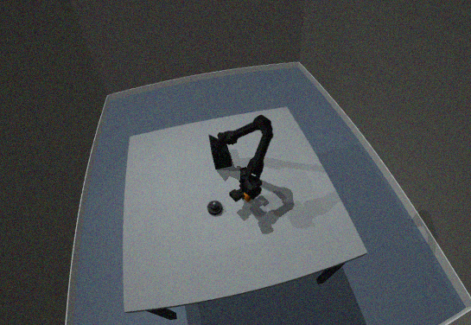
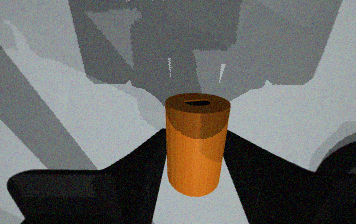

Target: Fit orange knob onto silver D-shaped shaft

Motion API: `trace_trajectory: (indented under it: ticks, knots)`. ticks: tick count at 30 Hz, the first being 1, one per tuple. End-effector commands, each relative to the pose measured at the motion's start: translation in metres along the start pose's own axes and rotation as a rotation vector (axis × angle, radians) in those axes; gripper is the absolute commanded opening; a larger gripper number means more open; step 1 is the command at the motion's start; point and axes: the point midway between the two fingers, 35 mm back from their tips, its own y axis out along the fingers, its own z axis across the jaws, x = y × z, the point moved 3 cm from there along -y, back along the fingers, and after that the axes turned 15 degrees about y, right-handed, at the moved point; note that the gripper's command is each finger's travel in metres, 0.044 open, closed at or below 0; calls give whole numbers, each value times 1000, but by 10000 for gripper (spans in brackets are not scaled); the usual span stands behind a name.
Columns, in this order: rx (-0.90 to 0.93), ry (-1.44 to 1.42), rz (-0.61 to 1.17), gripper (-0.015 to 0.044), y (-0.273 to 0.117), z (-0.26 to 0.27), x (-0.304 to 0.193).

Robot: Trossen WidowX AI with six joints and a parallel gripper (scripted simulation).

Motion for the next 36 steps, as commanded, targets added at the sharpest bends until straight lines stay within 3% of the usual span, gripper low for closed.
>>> trace_trajectory:
  ticks: [1, 36]
  knots:
    - [2, 60, -1, 180, -1, 0, 0]
    - [2, 1049, 0, 180, -1, 0, 0]
